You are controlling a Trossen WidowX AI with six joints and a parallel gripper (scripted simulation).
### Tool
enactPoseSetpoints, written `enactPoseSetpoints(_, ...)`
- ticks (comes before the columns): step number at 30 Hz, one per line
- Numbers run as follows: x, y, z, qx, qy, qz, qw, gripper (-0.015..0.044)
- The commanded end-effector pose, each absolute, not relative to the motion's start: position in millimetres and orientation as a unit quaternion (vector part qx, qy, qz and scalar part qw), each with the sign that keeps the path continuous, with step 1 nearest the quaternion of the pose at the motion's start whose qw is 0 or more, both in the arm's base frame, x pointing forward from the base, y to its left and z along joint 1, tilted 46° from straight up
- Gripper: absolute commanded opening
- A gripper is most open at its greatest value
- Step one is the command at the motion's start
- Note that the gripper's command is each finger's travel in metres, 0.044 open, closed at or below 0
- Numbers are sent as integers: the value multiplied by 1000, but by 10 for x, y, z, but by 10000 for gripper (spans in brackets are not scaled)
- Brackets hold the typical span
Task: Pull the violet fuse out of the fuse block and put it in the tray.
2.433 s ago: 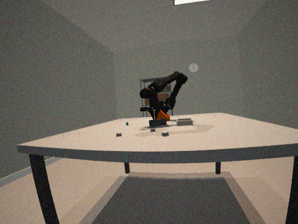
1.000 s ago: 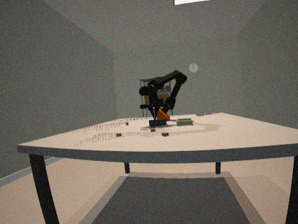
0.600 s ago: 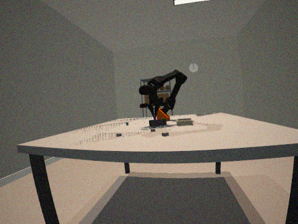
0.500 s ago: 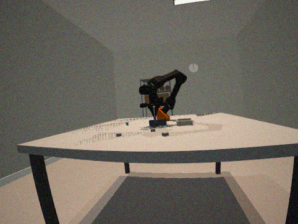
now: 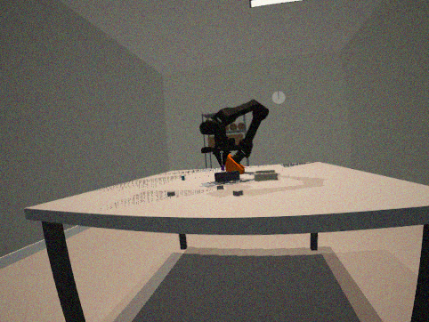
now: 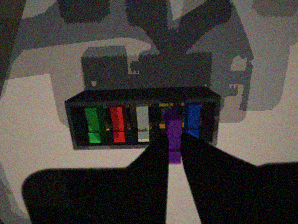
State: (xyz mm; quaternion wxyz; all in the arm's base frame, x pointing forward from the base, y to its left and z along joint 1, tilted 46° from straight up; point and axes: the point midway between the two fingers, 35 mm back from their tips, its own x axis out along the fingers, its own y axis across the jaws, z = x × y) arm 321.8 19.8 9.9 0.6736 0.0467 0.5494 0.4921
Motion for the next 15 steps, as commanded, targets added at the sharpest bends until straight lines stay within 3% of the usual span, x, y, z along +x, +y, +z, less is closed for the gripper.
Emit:
enactPoseSetpoints(1,3217,181,112,44,550,493,673,0)
enactPoseSetpoints(15,3230,82,208,44,550,492,673,0)
